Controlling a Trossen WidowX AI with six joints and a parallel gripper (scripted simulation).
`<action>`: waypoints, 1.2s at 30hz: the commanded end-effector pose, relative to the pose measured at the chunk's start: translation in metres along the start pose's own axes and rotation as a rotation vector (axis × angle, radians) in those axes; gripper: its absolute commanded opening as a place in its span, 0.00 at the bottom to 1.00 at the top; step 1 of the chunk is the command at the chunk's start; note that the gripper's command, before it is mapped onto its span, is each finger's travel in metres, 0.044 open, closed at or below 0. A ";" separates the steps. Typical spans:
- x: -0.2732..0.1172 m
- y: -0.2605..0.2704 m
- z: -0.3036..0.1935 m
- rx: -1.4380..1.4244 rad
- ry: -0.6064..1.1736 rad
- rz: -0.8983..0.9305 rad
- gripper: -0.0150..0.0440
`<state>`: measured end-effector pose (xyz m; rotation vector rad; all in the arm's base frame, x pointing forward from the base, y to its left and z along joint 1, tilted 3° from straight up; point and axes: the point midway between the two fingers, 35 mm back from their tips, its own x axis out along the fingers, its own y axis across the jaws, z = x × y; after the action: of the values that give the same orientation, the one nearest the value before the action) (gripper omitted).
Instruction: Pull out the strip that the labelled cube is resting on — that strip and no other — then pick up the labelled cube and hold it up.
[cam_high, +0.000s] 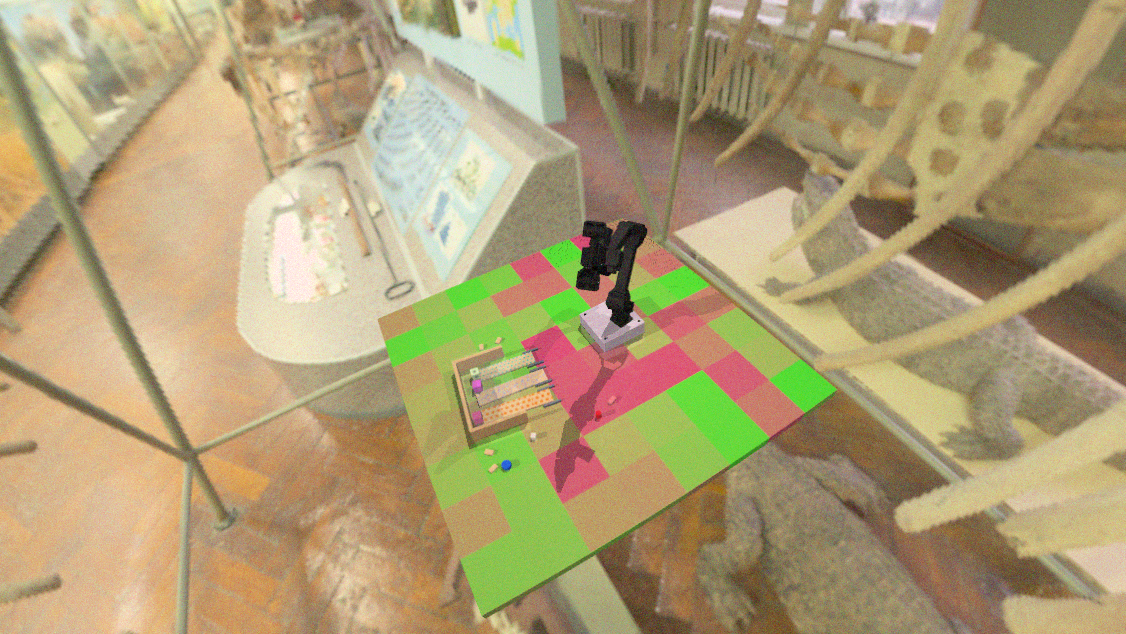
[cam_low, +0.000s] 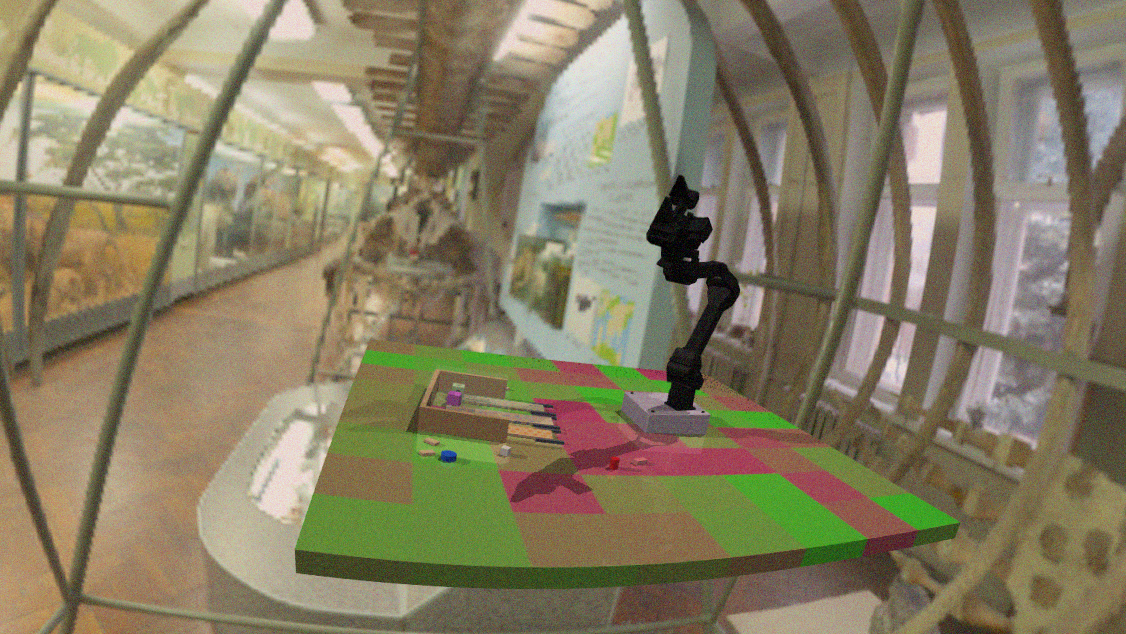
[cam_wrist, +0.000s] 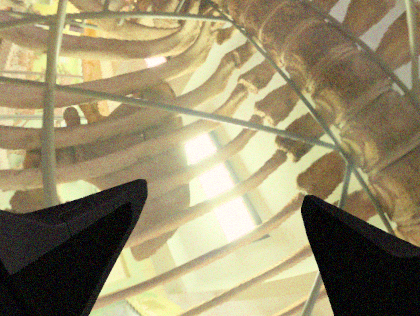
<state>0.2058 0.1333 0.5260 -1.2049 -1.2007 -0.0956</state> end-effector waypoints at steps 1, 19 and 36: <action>0.000 0.002 -0.001 0.010 0.006 0.009 0.93; -0.149 0.175 -0.132 0.862 0.963 0.485 0.93; -0.300 0.211 -0.153 1.194 1.754 0.318 0.93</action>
<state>0.3118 -0.0370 0.1947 0.0062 0.5019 -0.0794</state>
